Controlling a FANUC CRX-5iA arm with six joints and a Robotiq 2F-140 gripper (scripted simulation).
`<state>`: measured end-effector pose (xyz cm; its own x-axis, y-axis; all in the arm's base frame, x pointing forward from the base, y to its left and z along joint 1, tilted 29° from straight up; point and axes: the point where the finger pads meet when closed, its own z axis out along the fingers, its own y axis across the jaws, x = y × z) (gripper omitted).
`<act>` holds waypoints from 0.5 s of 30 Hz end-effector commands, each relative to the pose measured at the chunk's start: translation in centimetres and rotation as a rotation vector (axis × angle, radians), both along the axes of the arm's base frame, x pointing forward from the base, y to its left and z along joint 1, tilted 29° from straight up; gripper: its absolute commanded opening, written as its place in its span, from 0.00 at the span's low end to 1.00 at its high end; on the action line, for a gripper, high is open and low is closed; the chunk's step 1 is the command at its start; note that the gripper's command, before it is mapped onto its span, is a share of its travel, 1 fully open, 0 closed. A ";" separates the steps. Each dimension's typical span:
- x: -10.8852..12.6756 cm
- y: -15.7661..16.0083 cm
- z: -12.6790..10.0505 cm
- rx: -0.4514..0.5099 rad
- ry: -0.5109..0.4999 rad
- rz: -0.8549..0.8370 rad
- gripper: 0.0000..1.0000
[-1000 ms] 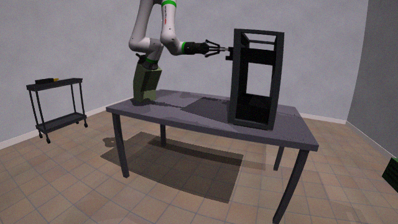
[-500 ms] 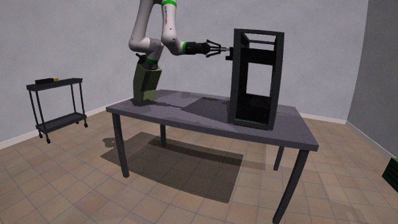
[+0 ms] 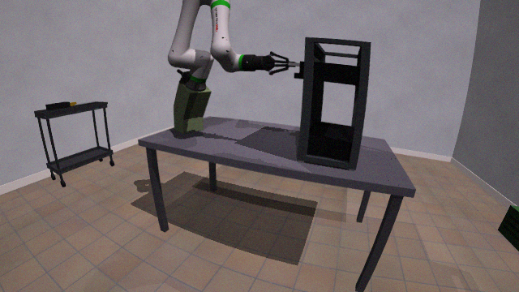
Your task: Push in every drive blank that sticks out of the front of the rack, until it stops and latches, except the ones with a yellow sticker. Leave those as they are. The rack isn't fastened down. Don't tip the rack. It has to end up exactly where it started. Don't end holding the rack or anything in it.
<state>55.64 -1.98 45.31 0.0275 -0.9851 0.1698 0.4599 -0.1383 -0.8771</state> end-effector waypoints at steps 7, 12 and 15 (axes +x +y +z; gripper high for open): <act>0.2 0.0 0.1 0.000 -0.001 0.000 0.00; 0.3 0.0 0.2 0.000 -0.001 0.000 0.00; 0.3 0.0 0.2 0.000 -0.001 0.000 0.00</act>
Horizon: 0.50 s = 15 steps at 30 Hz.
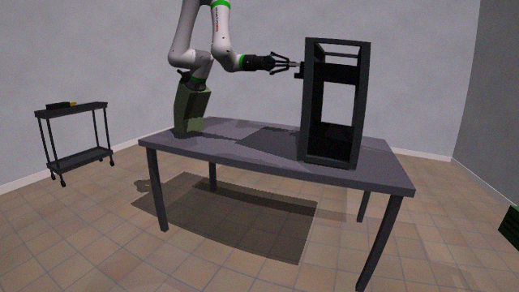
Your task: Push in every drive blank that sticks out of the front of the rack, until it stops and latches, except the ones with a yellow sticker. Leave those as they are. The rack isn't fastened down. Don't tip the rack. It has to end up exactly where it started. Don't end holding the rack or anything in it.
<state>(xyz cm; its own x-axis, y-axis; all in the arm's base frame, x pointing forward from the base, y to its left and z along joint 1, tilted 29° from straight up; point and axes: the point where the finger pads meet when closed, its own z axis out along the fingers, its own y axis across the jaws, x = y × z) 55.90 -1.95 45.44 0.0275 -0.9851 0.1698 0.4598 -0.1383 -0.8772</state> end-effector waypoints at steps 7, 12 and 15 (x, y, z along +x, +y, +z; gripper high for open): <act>0.1 0.0 0.1 0.000 -0.001 0.000 0.00; 0.3 0.0 0.2 0.000 -0.001 0.000 0.00; 0.3 0.0 0.2 0.000 -0.001 0.000 0.00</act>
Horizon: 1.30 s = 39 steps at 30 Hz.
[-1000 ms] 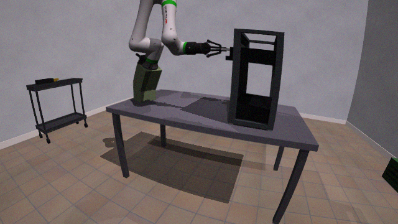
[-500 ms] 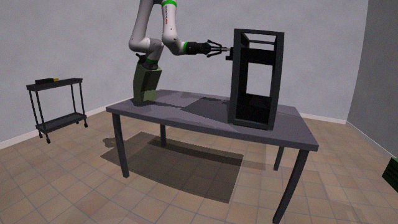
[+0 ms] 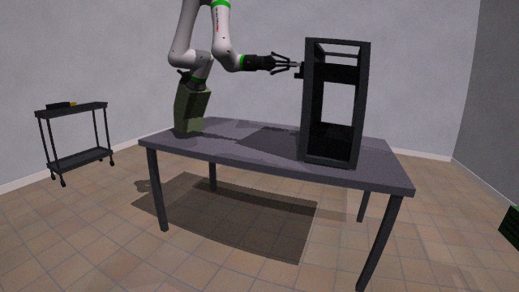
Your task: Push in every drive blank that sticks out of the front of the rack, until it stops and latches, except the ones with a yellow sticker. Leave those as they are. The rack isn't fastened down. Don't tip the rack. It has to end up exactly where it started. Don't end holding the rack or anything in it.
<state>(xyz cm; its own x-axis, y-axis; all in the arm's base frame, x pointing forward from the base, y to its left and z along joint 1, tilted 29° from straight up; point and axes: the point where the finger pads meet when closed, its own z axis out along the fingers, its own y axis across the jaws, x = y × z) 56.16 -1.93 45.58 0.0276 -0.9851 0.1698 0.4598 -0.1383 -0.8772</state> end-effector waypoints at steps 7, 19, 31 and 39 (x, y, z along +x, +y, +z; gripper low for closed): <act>0.0 0.0 0.1 0.000 -0.001 0.000 0.00; 0.3 0.0 0.2 0.000 -0.001 0.000 0.00; 0.4 0.0 0.2 0.000 -0.001 0.000 0.00; 0.4 0.0 0.2 0.000 -0.001 0.000 0.00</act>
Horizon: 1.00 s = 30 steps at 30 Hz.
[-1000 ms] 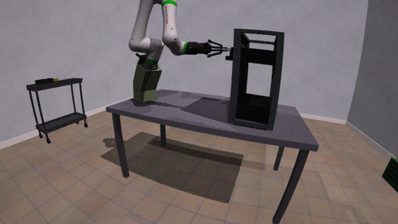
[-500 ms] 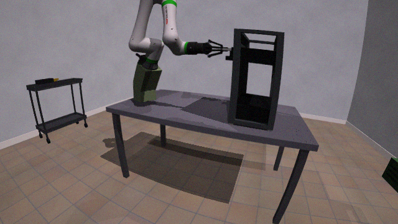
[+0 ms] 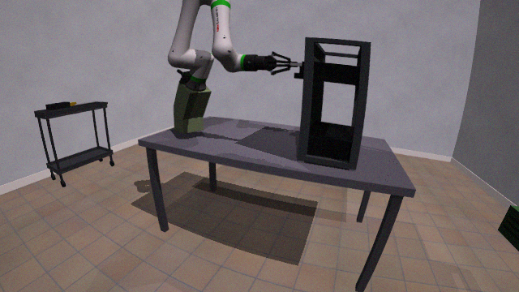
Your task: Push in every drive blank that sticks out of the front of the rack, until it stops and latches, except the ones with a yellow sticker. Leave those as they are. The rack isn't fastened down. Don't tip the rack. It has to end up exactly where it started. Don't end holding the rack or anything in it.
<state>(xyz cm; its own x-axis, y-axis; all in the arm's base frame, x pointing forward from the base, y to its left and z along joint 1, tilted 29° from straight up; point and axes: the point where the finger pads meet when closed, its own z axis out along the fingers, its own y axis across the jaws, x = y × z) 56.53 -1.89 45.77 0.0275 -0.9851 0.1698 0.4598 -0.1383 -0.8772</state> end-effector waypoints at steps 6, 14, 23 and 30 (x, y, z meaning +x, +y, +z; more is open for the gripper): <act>0.0 0.0 0.0 0.000 -0.001 0.000 0.00; 0.0 0.0 0.0 0.000 -0.001 0.000 0.00; 0.0 0.0 0.0 0.000 -0.001 0.000 0.00; -0.3 0.0 -0.1 0.000 -0.001 0.000 0.00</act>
<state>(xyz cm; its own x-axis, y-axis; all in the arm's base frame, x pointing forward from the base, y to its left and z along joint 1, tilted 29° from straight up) 56.42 -1.92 45.75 0.0271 -0.9851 0.1698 0.4603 -0.1385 -0.8769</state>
